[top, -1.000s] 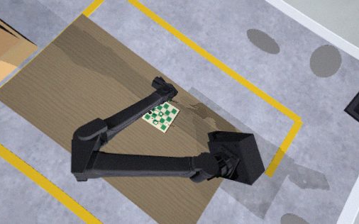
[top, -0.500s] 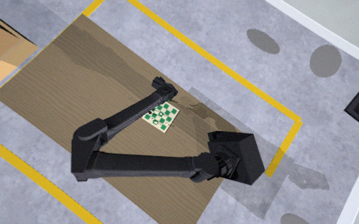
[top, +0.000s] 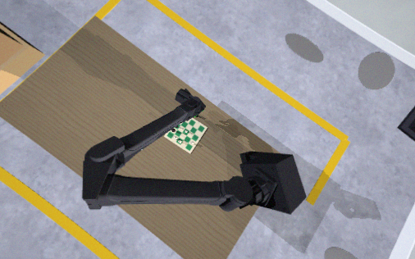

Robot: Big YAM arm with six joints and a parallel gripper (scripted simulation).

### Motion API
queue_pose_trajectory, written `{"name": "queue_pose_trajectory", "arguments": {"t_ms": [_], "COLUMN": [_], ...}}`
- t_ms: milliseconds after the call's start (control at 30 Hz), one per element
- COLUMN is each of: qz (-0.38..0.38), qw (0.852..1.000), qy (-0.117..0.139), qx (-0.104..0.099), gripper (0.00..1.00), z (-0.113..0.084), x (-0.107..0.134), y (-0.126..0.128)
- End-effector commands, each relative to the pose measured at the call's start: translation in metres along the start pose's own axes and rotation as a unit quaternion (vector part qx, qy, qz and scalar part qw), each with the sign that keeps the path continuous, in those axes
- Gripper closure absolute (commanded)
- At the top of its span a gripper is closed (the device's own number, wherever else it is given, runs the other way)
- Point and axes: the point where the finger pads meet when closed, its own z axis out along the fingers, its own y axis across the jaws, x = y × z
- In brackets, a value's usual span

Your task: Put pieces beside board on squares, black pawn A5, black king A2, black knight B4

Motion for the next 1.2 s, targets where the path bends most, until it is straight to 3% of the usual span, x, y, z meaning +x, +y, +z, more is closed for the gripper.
{"name": "queue_pose_trajectory", "arguments": {"t_ms": [0, 1167], "qz": [-0.001, -0.001], "qw": [1.0, 1.0], "qy": [0.003, 0.003], "qx": [-0.002, -0.003], "gripper": [0.65, 0.65], "z": [0.012, 0.054], "x": [0.001, 0.003], "y": [0.001, 0.002]}}
